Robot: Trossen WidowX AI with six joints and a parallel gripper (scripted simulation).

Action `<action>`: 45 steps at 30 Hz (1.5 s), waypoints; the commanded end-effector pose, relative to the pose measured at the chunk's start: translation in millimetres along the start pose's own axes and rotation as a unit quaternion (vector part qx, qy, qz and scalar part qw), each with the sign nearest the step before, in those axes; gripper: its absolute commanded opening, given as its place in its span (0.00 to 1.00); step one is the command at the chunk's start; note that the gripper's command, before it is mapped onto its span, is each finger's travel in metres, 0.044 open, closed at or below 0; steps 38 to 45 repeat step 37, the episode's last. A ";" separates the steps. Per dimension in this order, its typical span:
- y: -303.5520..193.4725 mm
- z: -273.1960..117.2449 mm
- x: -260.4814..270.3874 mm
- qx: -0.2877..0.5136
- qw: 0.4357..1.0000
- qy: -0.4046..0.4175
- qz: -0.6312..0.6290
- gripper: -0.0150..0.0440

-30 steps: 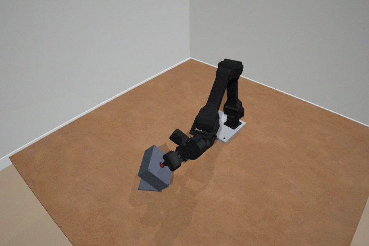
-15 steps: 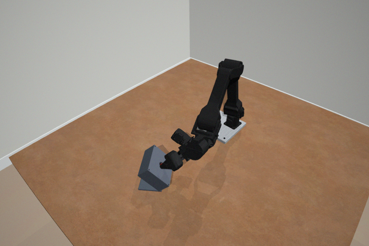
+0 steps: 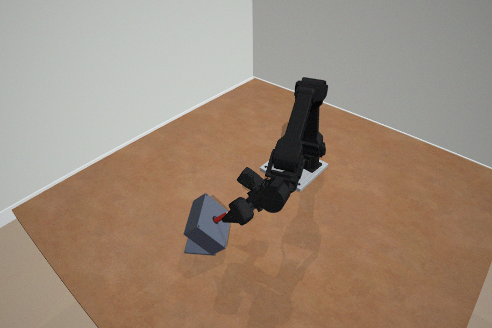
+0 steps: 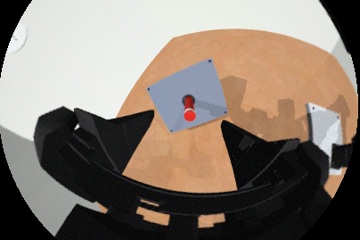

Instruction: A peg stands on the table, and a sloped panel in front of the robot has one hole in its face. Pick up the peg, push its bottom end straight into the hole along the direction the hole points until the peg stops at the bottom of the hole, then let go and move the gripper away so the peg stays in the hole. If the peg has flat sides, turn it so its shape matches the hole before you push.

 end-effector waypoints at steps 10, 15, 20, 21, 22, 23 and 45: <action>-1.0 -28.1 0.9 0.000 1.000 0.003 0.003 1.00; -1.9 -38.6 0.2 0.001 1.000 0.003 0.003 1.00; -2.9 -48.8 -0.9 0.001 1.000 0.003 0.002 1.00; -3.1 -50.6 -1.2 0.001 1.000 0.003 0.002 1.00; -3.4 -52.3 -1.5 0.001 1.000 0.003 0.002 1.00; -3.7 -54.0 -1.9 0.001 1.000 0.003 0.002 1.00; -4.4 -68.2 -2.7 0.001 1.000 0.003 0.002 1.00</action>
Point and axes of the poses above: the point midway between the two fingers, 35 mm back from their tips, its own z axis out along the fingers, its own x axis across the jaws, y = z × x, the point moved 7 cm from there along -z, back along the fingers, and after that the axes turned 11 degrees about z, right-handed, at the moved point
